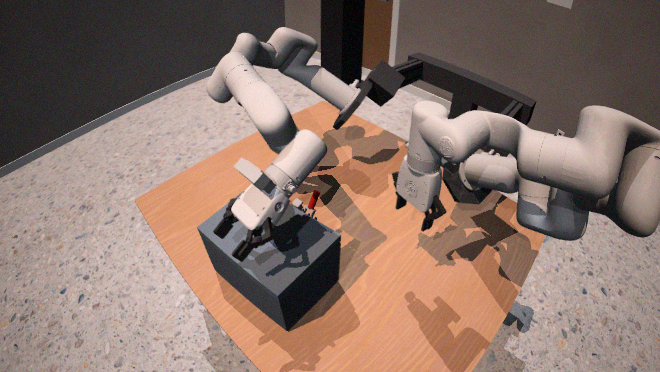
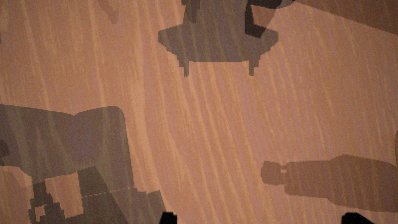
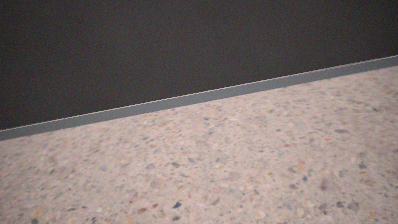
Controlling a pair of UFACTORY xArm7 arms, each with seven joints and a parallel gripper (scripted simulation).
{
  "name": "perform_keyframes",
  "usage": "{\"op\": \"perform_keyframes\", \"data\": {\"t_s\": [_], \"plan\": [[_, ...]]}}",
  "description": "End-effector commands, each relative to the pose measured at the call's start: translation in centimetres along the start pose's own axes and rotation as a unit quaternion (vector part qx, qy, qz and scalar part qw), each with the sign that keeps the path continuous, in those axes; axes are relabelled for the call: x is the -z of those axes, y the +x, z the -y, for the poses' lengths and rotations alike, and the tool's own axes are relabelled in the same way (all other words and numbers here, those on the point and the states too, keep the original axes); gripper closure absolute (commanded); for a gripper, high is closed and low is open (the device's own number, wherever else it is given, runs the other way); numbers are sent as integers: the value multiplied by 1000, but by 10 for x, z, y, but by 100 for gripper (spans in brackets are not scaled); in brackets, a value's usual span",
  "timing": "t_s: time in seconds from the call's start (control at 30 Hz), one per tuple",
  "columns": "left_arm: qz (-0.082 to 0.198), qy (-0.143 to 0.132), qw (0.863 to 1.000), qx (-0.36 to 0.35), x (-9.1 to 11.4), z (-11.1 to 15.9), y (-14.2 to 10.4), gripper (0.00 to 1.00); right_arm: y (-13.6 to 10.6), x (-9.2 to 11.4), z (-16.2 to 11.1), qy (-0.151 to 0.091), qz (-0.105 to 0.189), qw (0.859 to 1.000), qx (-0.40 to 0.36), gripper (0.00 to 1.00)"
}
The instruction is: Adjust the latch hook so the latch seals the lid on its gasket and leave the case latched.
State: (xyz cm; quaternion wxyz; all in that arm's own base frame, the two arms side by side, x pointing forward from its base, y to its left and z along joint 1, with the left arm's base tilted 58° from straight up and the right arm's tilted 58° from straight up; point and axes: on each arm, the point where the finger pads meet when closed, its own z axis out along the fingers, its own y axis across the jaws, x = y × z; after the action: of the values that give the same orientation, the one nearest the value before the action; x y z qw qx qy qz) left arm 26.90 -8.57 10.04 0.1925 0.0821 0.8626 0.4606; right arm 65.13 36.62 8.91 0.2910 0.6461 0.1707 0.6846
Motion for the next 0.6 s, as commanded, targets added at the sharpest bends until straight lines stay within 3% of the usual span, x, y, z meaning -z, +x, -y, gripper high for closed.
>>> {"op": "perform_keyframes", "data": {"t_s": [0.0,0.03,0.07,0.17,0.27,0.37,0.43,0.5,0.57], "plan": [[1,1,1000,0,1,1,-1,0,-18,46,-23,-1,94,995,20,0],[1,1,1000,0,1,1,-1,0,-26,60,-28,-3,153,988,34,0],[1,1,1000,0,1,1,-1,0,-34,75,-33,-3,168,985,38,0],[1,1,1000,0,1,1,-1,0,-42,89,-38,-6,216,975,50,0],[1,1,1000,0,1,1,-1,0,-57,118,-48,-9,274,959,64,0],[1,1,1000,0,1,1,-1,0,-65,133,-52,-11,332,940,78,0],[1,1,1000,0,1,1,-1,0,-78,159,-61,-12,370,925,88,0],[1,1,1000,0,1,1,-1,0,-85,170,-65,-15,407,908,97,0],[1,1,1000,0,1,1,-1,0,-85,170,-65,-15,407,908,97,0]]}}
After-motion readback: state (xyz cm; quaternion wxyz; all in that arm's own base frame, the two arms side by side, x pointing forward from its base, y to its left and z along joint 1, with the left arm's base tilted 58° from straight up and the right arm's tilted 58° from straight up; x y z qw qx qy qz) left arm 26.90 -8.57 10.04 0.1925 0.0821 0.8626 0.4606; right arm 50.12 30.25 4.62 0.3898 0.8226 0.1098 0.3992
